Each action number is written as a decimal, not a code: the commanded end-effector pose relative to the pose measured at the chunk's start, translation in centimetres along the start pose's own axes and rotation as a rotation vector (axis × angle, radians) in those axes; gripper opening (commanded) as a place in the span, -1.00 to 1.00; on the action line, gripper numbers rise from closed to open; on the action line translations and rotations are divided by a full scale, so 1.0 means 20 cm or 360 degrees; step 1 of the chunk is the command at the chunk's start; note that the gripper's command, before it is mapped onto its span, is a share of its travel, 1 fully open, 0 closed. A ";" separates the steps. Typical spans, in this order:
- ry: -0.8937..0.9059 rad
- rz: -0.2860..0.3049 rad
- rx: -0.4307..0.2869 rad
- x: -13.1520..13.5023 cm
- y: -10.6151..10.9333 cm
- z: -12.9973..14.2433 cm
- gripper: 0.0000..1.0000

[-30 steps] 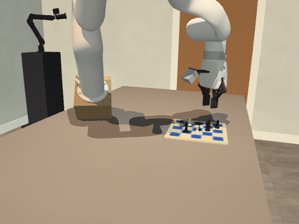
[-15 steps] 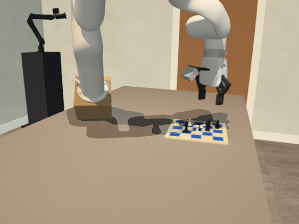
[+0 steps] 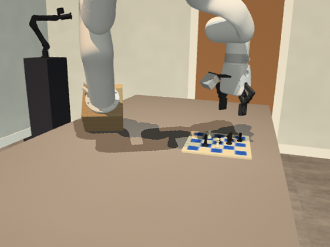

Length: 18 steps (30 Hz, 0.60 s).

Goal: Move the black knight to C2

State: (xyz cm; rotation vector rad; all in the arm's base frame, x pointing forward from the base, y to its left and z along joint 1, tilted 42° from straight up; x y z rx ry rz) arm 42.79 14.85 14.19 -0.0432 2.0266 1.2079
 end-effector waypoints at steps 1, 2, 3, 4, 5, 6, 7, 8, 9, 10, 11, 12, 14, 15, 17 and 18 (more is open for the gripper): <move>0.0001 -0.0002 -0.0007 0.00 0.02 0.01 1.00; 0.0001 -0.0002 -0.0007 0.00 0.03 0.01 1.00; 0.0001 -0.0002 -0.0007 0.00 0.04 0.01 1.00; 0.0001 -0.0002 -0.0007 0.00 0.05 0.01 1.00; 0.0001 -0.0002 -0.0007 0.00 0.07 0.01 1.00; 0.0001 -0.0002 -0.0007 0.00 0.08 0.01 1.00; 0.0001 -0.0002 -0.0007 0.00 0.08 0.01 1.00; 0.0001 -0.0002 -0.0007 0.00 0.08 0.01 1.00; 0.0001 -0.0002 -0.0007 0.00 0.10 0.01 1.00; 0.0001 -0.0002 -0.0007 0.00 0.12 0.01 1.00; 0.0001 -0.0002 -0.0007 0.00 0.14 0.01 1.00; 0.0001 -0.0002 -0.0007 0.00 0.16 0.01 1.00; 0.0001 -0.0002 -0.0007 0.00 0.21 0.01 1.00; 0.0001 -0.0002 -0.0007 0.00 0.23 0.01 1.00; 0.0001 -0.0002 -0.0007 0.00 0.27 0.01 1.00; 0.0001 -0.0002 -0.0007 0.00 0.29 0.01 1.00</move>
Point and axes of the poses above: the point where the finger pads meet when closed, its own y axis back along the fingers, its own x axis across the jaws, z = x × y, the point moved 2 cm from there along y, back along the fingers
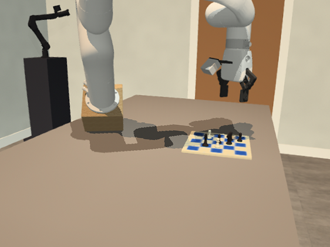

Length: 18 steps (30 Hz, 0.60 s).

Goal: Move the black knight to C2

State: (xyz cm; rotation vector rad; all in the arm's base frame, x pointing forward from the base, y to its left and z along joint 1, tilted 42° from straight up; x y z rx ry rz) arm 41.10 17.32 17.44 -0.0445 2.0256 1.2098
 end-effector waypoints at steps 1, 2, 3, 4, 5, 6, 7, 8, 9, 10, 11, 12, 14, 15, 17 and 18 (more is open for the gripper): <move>0.0000 -0.0002 -0.0004 0.00 0.08 0.00 1.00; 0.0000 -0.0002 -0.0004 0.00 0.10 0.00 1.00; 0.0000 -0.0002 -0.0004 0.00 0.11 0.00 1.00; 0.0000 -0.0002 -0.0004 0.00 0.12 0.00 1.00; 0.0000 -0.0002 -0.0004 0.00 0.13 0.00 1.00; 0.0000 -0.0002 -0.0004 0.00 0.13 0.00 1.00; 0.0000 -0.0002 -0.0004 0.00 0.13 0.00 1.00; 0.0000 -0.0002 -0.0004 0.00 0.13 0.00 1.00; 0.0000 -0.0002 -0.0004 0.00 0.14 0.00 1.00; 0.0000 -0.0002 -0.0004 0.00 0.14 0.00 1.00; 0.0000 -0.0002 -0.0004 0.00 0.14 0.00 1.00; 0.0000 -0.0002 -0.0004 0.00 0.14 0.00 1.00; 0.0000 -0.0002 -0.0004 0.00 0.14 0.00 1.00; 0.0000 -0.0002 -0.0004 0.00 0.14 0.00 1.00; 0.0000 -0.0002 -0.0004 0.00 0.14 0.00 1.00; 0.0000 -0.0002 -0.0004 0.00 0.14 0.00 1.00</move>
Point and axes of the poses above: the point where the finger pads meet when closed, its own y axis back along the fingers, its own x axis across the jaws, z = x × y, the point moved 2 cm from there along y, back along the fingers
